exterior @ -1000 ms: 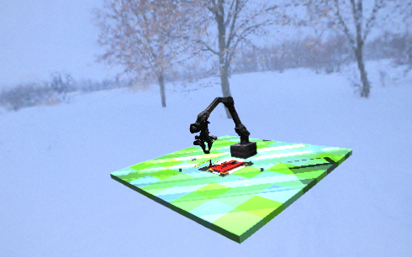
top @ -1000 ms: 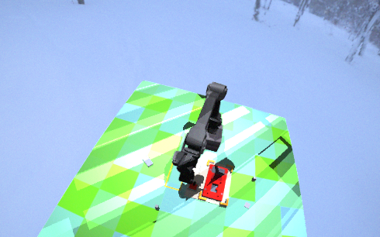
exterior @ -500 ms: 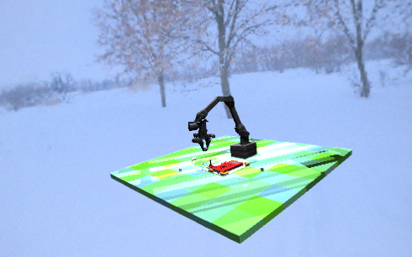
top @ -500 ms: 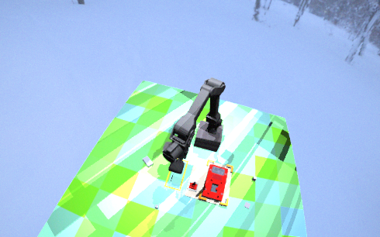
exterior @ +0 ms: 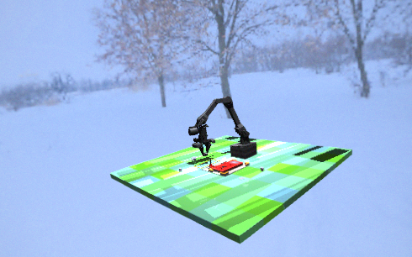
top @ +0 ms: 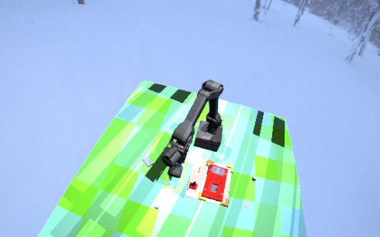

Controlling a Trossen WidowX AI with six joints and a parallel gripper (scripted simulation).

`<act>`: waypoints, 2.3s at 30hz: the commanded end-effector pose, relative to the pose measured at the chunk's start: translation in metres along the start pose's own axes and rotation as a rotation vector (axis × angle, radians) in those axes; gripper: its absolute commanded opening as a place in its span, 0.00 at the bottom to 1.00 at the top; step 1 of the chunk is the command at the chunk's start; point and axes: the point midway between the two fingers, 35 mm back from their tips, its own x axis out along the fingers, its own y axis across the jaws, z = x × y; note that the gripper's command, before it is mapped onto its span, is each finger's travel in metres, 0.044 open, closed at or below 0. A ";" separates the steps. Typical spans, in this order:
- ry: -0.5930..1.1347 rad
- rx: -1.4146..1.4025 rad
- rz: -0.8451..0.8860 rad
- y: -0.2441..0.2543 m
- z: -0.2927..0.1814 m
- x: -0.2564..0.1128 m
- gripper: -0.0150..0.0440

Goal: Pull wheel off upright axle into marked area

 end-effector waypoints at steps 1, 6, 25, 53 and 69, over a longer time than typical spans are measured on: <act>0.005 -0.007 -0.018 -0.004 -0.001 0.024 0.25; 0.005 -0.007 -0.018 -0.006 -0.002 0.058 0.25; 0.008 -0.003 -0.022 -0.006 -0.003 0.046 0.76; 0.009 -0.008 -0.024 -0.088 -0.039 -0.043 1.00; 0.009 -0.008 -0.024 -0.088 -0.039 -0.043 1.00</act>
